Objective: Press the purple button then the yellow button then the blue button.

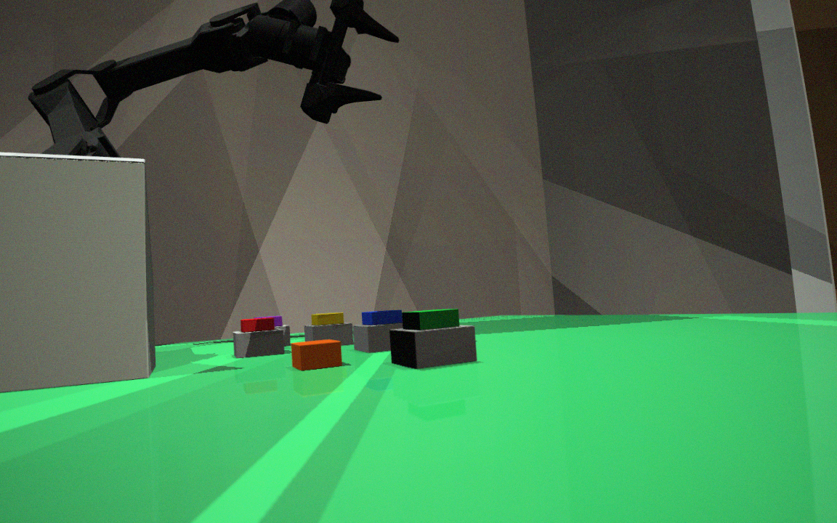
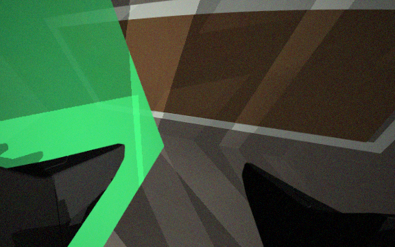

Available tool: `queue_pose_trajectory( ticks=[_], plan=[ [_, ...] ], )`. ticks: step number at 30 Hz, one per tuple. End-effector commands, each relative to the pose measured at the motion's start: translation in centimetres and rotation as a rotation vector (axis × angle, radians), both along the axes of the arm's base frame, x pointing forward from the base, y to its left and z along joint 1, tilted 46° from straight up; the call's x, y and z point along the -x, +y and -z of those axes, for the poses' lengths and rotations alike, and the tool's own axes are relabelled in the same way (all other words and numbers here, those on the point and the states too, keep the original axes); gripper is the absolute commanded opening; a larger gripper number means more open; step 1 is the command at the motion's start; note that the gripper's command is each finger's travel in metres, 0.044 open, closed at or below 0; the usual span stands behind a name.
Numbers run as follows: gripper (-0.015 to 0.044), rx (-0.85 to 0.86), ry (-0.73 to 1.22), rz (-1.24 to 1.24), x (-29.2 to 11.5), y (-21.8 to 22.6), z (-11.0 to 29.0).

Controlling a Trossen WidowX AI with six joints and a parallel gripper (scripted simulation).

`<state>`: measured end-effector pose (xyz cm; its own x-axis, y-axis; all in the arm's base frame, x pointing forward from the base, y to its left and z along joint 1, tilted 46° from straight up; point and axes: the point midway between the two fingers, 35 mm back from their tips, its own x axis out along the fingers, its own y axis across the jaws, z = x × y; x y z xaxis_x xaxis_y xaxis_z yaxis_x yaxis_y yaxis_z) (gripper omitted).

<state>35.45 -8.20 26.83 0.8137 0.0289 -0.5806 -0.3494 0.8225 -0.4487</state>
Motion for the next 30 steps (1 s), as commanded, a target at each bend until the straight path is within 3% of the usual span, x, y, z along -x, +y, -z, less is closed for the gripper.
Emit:
queue_pose_trajectory(
  ticks=[1,7,13,28,30],
  plan=[
    [0.0400,-0.280,0.252,-0.056,2.4,5.4,5.5],
    [0.0400,-0.639,0.676,-0.047,8.4,12.5,10.3],
    [0.0400,-0.910,1.149,0.087,15.6,17.9,11.8],
    [0.0400,-0.924,1.181,0.101,16.0,18.1,11.7],
    [0.0348,-0.918,1.182,0.103,16.0,18.7,12.4]
  ],
)
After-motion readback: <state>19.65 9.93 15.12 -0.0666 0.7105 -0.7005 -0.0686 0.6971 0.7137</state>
